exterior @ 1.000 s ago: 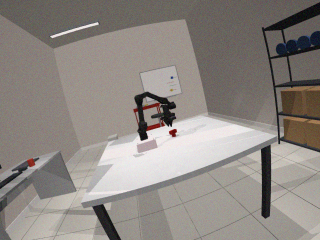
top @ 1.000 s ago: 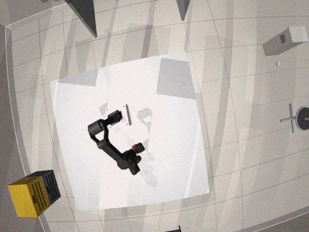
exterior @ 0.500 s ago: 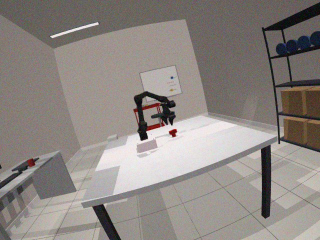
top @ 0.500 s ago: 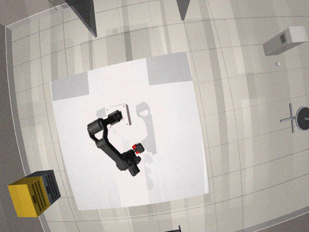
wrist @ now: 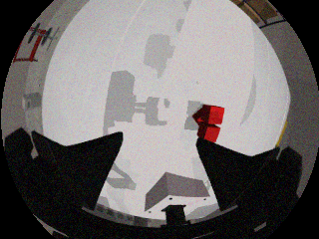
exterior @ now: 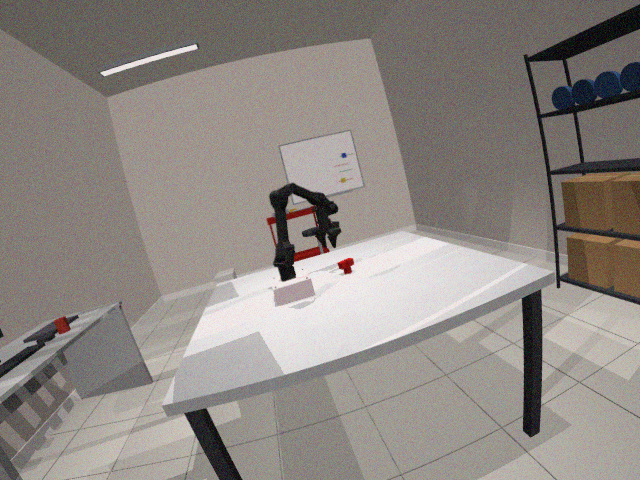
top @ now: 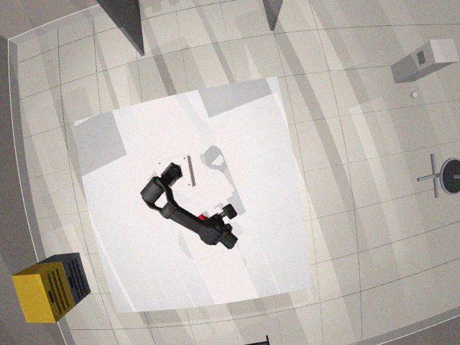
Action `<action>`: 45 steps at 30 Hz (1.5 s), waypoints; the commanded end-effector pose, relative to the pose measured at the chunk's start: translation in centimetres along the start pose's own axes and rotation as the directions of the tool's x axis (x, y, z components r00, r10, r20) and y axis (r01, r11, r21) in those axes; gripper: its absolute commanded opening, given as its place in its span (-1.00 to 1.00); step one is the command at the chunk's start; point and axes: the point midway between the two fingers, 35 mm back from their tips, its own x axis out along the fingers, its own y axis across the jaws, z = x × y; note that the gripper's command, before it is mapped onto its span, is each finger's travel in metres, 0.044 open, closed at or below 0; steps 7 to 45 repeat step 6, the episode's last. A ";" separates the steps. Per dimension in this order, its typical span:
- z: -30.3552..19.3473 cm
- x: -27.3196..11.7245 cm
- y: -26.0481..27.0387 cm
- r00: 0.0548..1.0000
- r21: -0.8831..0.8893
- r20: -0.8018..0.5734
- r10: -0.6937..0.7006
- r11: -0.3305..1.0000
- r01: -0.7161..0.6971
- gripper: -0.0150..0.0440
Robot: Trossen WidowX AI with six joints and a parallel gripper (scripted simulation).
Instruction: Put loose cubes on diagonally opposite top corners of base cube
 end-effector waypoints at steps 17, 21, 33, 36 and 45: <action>-0.1 0.0 2.1 1.000 0.014 -0.005 0.001 1.000 0.000 0.86; -0.1 0.0 2.1 1.000 0.014 -0.005 0.001 1.000 0.000 0.86; -0.1 0.0 2.1 1.000 0.014 -0.005 0.001 1.000 0.000 0.86; -0.1 0.0 2.1 1.000 0.014 -0.005 0.001 1.000 0.000 0.86; -0.1 0.0 2.1 1.000 0.014 -0.005 0.001 1.000 0.000 0.86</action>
